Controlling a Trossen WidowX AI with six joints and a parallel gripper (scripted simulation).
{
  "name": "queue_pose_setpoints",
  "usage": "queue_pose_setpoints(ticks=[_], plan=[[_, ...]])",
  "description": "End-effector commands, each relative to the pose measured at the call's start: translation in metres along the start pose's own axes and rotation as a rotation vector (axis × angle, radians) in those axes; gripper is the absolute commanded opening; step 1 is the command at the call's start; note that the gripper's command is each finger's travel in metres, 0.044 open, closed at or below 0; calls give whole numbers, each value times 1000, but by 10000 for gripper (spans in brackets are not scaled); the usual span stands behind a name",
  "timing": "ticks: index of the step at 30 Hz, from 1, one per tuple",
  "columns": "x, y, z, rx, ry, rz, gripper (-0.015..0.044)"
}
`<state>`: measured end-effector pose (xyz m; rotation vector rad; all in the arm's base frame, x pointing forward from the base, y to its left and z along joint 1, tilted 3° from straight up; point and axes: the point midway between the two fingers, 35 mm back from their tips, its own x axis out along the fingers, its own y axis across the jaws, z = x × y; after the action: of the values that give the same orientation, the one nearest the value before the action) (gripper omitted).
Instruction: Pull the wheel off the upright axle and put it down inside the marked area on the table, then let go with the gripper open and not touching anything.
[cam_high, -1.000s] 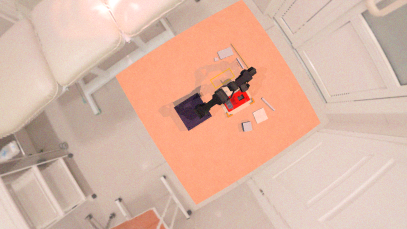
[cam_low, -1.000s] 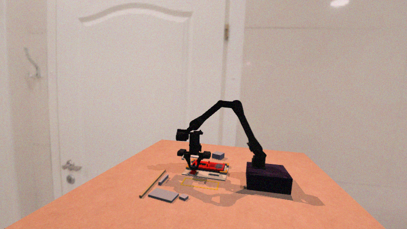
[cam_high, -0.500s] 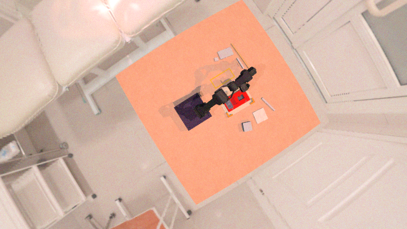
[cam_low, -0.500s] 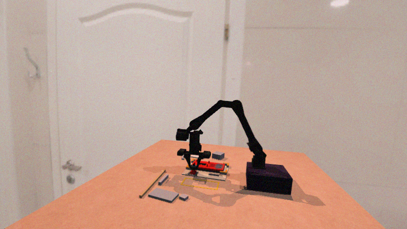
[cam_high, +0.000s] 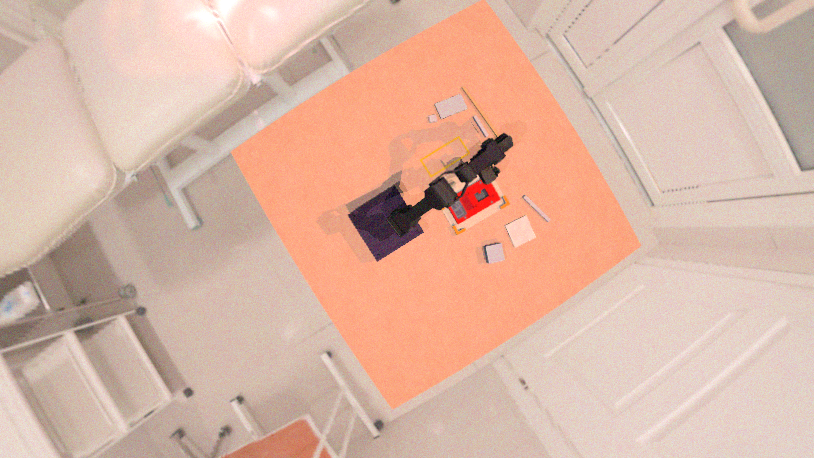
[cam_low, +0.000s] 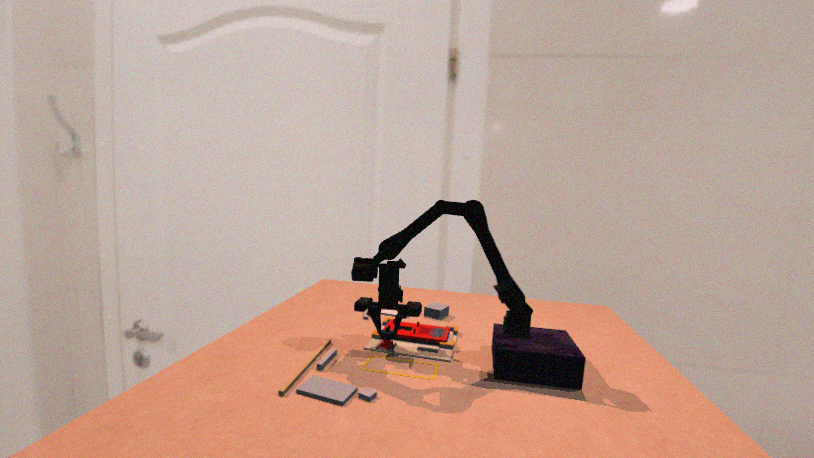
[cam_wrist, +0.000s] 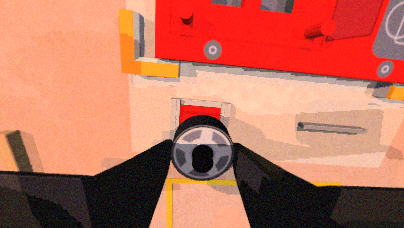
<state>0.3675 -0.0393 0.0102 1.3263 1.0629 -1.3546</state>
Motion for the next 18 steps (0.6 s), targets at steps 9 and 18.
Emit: queue_pose_setpoints(ticks=[9, 18], plan=[[-7, -1, 0, -1, -1, -1, 0], [-10, -1, 0, -1, -2, 1, 0]])
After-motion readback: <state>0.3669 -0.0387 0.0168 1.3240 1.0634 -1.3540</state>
